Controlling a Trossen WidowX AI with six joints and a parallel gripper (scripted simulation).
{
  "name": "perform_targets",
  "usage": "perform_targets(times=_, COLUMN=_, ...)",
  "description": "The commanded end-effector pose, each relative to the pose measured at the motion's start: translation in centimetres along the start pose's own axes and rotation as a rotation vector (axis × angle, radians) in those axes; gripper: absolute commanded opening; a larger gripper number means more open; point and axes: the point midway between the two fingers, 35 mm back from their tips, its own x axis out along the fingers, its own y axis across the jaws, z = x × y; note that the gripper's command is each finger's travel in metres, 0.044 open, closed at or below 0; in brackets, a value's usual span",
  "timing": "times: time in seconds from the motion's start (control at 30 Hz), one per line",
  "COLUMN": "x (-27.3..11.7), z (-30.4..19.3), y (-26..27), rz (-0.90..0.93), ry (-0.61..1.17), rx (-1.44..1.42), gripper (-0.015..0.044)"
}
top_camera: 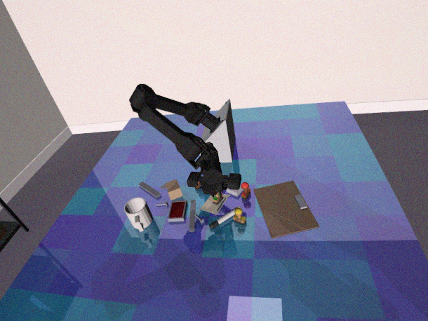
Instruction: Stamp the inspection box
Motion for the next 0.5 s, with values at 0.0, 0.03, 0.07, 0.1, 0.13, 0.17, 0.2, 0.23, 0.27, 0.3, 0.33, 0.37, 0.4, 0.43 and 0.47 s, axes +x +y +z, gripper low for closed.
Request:
perform_targets(times=0.0, x=-0.14, z=0.00, y=-0.07, rz=-0.004, ry=0.001, rx=0.002, gripper=0.0000)
perform_targets(times=0.03, x=-0.19, z=0.00, y=-0.07, rz=-0.004, ry=0.001, rx=0.002, gripper=0.0000)
perform_targets(times=0.07, x=-0.23, z=0.00, y=-0.07, rz=-0.004, ry=0.001, rx=0.002, gripper=0.0000)
perform_targets(times=0.1, x=-0.28, z=0.00, y=-0.07, rz=-0.003, ry=0.001, rx=0.002, gripper=0.0000)
perform_targets(times=0.13, x=-0.33, z=0.00, y=-0.07, rz=-0.003, ry=0.001, rx=0.002, gripper=0.0000)
perform_targets(times=0.17, x=-0.37, z=0.00, y=-0.07, rz=-0.003, ry=0.001, rx=0.002, gripper=0.0000)
perform_targets(times=0.2, x=-0.42, z=0.00, y=-0.07, rz=-0.003, ry=0.001, rx=0.002, gripper=0.0000)
perform_targets(times=0.23, x=-0.47, z=0.00, y=-0.07, rz=-0.003, ry=0.001, rx=0.002, gripper=0.0000)
perform_targets(times=0.27, x=-0.52, z=0.00, y=-0.07, rz=-0.003, ry=0.001, rx=0.002, gripper=0.0000)
perform_targets(times=0.3, x=-0.56, z=0.00, y=-0.07, rz=-0.003, ry=0.001, rx=0.002, gripper=0.0000)
perform_targets(times=0.33, x=-0.61, z=0.00, y=-0.07, rz=-0.003, ry=0.001, rx=0.002, gripper=0.0000)
perform_targets(times=0.37, x=-0.66, z=0.01, y=-0.07, rz=-0.003, ry=0.001, rx=0.002, gripper=0.0000)
perform_targets(times=0.4, x=-0.71, z=0.01, y=-0.07, rz=-0.003, ry=0.001, rx=0.002, gripper=0.0000)
perform_targets(times=0.43, x=-0.75, z=0.01, y=-0.08, rz=-0.003, ry=0.001, rx=0.002, gripper=0.0000)
perform_targets(times=0.47, x=-0.80, z=0.01, y=-0.08, rz=-0.003, ry=0.001, rx=0.002, gripper=0.0000)
